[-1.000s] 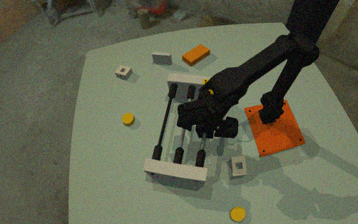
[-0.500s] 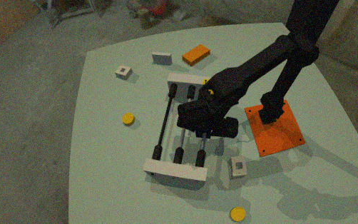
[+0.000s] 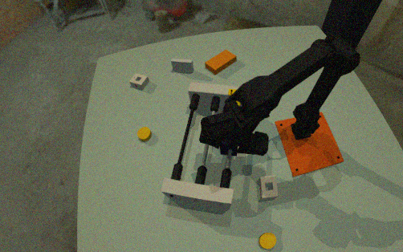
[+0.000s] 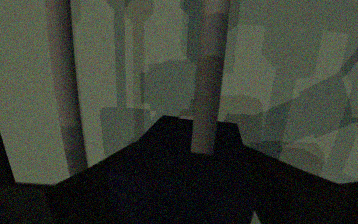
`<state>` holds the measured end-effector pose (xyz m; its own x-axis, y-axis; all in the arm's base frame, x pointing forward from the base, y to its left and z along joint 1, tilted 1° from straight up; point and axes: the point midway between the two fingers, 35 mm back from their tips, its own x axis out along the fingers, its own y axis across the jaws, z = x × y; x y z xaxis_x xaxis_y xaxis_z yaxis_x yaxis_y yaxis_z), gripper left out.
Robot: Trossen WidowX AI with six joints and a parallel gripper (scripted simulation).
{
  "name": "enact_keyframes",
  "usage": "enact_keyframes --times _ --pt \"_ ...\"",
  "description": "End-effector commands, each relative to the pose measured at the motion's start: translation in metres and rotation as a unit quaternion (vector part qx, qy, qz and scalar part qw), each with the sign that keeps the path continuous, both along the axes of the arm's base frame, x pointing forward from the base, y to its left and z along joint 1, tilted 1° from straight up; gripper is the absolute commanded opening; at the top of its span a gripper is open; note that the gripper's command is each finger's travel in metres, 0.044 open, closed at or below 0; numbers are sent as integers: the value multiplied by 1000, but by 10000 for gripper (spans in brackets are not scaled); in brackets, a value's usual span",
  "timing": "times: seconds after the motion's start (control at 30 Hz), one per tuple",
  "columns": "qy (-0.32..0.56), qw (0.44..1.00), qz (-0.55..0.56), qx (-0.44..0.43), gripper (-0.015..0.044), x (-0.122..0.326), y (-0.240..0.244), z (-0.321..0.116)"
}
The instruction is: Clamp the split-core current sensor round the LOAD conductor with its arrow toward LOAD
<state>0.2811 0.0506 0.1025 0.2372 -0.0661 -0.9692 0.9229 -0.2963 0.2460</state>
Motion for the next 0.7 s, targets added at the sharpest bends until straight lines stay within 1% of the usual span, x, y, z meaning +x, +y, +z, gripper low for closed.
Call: enact_keyframes --times 0.0,0.67 --pt "2 1000 0 1 0 0 0 0" --pt "-22 1000 -1 -7 0 -6 2 -1"
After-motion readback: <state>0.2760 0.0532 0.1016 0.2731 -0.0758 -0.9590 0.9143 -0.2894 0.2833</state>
